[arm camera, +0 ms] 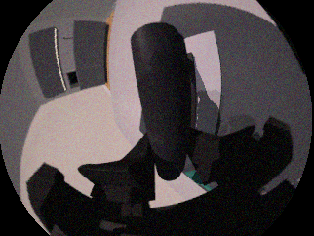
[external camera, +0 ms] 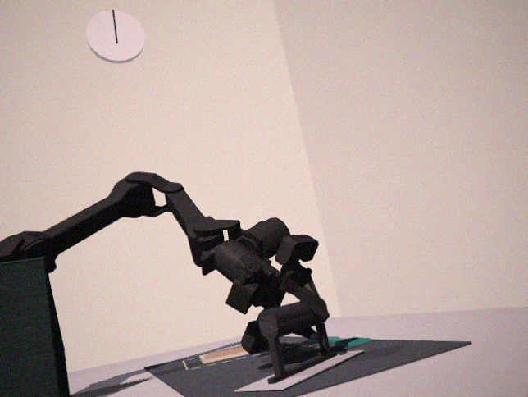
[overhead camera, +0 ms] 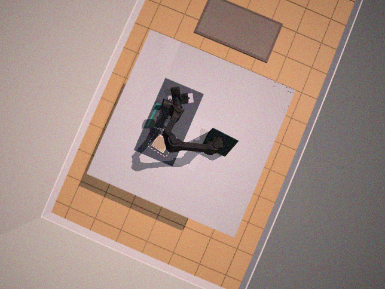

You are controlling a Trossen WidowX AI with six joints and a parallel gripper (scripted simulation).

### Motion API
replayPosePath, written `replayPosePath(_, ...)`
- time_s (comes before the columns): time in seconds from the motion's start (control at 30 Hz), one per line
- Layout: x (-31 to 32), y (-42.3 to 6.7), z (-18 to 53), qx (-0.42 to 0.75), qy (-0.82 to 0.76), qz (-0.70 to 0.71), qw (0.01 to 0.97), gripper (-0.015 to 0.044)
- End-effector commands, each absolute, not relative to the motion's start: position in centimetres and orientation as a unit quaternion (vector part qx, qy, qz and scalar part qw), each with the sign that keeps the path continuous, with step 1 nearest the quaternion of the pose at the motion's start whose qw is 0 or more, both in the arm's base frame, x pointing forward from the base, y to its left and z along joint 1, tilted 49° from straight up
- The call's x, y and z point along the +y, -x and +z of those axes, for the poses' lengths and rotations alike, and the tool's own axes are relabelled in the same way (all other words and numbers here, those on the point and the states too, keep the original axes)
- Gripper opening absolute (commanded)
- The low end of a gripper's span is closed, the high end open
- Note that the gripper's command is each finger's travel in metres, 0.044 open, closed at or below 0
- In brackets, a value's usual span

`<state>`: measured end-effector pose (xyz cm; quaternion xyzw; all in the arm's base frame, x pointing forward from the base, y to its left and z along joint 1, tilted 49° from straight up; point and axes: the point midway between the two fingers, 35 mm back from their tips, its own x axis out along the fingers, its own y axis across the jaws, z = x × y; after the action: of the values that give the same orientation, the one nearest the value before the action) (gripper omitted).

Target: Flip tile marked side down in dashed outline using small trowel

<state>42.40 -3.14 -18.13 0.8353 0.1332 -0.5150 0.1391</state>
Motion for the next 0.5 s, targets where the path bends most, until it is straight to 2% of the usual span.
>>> replayPosePath(0.0, -3.38, -42.41, -18.29, 0.127, -0.835, -0.516, 0.140, 0.0236)
replayPosePath(0.1, -3.38, -42.41, -18.29, 0.127, -0.835, -0.516, 0.140, 0.0300)
replayPosePath(0.47, -3.42, -42.26, -17.84, 0.127, -0.835, -0.516, 0.141, 0.0300)
